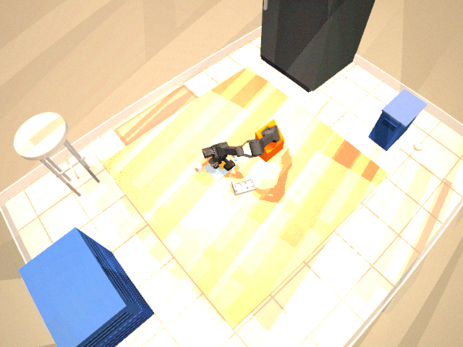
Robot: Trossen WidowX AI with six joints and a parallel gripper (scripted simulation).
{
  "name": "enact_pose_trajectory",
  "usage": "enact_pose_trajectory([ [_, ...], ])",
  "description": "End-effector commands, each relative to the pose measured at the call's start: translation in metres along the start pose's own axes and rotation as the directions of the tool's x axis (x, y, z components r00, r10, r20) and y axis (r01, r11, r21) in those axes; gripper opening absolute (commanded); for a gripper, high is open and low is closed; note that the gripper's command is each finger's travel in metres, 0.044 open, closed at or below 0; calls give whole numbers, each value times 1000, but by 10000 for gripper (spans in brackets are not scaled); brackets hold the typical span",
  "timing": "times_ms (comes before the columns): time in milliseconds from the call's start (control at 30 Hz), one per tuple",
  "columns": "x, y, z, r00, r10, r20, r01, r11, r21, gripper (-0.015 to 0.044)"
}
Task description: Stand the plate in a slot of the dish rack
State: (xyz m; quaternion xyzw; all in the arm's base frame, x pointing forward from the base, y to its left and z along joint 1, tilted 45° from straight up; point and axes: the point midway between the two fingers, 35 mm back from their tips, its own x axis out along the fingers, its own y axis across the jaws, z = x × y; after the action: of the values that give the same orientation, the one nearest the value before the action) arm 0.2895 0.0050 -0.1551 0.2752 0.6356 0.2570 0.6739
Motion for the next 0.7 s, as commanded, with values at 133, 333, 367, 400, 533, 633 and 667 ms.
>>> enact_pose_trajectory([
  [133,4,0,-1,1000,5,-2,-5,1000,9,371],
  [333,4,0,-1,1000,5,-2,-5,1000,9,351],
  [367,4,0,-1,1000,5,-2,-5,1000,9,344],
  [400,4,0,-1,1000,5,-2,-5,1000,9,338],
  [533,4,0,-1,1000,5,-2,-5,1000,9,311],
  [633,4,0,-1,1000,5,-2,-5,1000,9,271],
  [667,3,0,-1,1000,4,-2,-4,1000,9,245],
])
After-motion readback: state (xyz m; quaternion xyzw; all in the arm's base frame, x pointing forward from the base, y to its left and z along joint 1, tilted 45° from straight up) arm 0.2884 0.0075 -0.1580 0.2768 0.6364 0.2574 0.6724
